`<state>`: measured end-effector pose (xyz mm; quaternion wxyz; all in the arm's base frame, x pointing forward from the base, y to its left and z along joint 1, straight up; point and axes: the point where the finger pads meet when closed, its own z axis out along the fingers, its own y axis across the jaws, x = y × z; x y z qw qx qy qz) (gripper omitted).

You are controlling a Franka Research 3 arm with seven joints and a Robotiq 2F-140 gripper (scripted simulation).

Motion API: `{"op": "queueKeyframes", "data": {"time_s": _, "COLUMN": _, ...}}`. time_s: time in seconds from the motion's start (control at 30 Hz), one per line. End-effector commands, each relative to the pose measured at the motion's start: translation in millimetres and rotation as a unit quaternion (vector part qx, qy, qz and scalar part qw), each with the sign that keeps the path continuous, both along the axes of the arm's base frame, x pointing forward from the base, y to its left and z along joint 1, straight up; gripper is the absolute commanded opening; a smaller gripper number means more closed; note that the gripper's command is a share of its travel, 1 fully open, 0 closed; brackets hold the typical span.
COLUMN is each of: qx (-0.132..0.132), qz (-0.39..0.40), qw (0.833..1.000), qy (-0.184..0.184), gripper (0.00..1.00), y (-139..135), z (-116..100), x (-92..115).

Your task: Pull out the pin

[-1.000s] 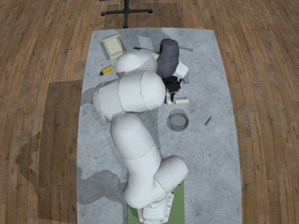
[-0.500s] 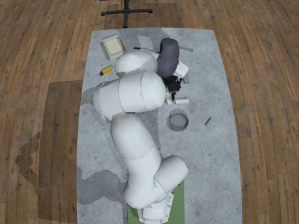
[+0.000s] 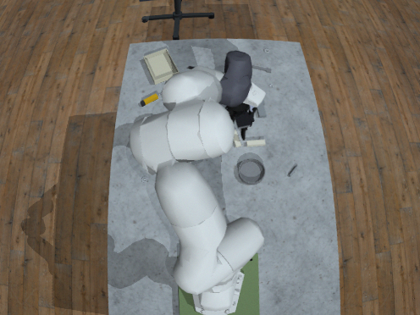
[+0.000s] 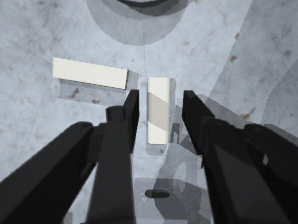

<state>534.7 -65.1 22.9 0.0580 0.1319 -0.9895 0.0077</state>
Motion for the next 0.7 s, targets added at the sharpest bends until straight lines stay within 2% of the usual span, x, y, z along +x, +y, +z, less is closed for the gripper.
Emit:
{"op": "queueKeyframes", "data": {"time_s": 0.0, "qx": 0.000, "qz": -0.005, "qw": 1.000, "qy": 0.004, "gripper": 0.35, "y": 0.7, "z": 10.5, "x": -2.6}}
{"op": "queueKeyframes", "data": {"time_s": 0.23, "qx": 0.000, "qz": -0.006, "qw": 1.000, "qy": 0.006, "gripper": 0.35, "y": 1.1, "z": 23.5, "x": -4.4}}
{"op": "queueKeyframes", "data": {"time_s": 0.67, "qx": 0.000, "qz": -0.007, "qw": 1.000, "qy": 0.006, "gripper": 0.35, "y": 0.9, "z": 25.5, "x": -4.3}}
